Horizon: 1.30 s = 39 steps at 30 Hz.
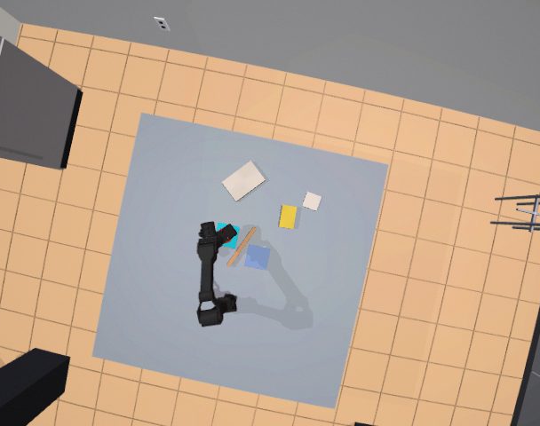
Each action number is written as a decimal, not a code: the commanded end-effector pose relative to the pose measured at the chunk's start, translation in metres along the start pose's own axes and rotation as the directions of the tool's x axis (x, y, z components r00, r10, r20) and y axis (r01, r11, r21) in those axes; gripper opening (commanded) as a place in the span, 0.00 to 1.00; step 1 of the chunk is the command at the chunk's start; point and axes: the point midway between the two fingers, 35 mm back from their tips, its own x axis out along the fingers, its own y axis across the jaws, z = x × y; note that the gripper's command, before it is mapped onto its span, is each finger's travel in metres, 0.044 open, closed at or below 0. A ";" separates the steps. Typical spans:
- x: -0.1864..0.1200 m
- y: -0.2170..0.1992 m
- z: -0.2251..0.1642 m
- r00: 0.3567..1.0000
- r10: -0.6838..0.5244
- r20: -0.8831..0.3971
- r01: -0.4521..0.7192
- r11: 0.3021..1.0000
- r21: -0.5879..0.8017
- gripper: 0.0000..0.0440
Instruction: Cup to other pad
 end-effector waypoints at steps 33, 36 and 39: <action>-0.049 0.001 -0.006 0.983 -0.015 0.181 0.010 1.000 0.026 0.37; -0.057 0.001 -0.007 0.979 -0.020 0.201 0.015 0.999 0.029 0.41; -0.065 0.000 -0.008 0.974 -0.028 0.223 0.021 0.999 0.034 0.44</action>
